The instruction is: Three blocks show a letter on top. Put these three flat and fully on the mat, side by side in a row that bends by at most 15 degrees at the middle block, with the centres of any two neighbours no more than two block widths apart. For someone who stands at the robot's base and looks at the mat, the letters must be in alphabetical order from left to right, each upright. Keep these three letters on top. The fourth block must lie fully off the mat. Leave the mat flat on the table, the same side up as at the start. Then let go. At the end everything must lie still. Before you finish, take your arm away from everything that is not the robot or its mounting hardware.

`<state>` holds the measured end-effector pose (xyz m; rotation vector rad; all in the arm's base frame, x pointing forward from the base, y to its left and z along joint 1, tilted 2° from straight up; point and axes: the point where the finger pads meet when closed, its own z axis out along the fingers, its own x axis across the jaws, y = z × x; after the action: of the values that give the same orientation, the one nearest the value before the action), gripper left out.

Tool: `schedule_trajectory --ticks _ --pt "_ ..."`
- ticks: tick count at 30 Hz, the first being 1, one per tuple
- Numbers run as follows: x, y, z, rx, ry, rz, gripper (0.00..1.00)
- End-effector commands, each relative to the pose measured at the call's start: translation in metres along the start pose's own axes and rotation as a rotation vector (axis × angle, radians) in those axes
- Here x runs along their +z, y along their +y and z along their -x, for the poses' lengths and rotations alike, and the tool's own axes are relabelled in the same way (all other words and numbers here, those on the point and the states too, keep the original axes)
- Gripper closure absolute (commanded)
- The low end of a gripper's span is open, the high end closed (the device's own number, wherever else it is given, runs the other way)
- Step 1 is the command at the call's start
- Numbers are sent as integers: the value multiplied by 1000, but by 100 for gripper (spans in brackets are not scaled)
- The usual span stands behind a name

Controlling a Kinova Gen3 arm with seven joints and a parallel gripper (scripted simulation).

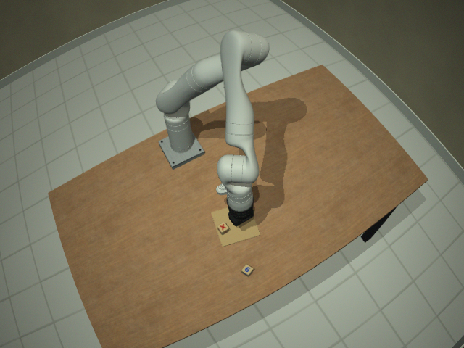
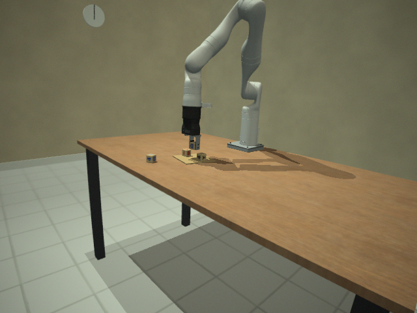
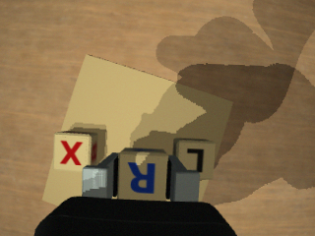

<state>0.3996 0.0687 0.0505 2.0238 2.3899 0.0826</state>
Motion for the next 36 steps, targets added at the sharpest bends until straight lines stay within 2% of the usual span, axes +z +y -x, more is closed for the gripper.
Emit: schedule_trajectory --ticks 1,12,36 --pt "16 -6 7 12 -9 -18 43" --pt "36 -6 7 12 -9 -18 43" --pt "37 -6 7 12 -9 -18 43"
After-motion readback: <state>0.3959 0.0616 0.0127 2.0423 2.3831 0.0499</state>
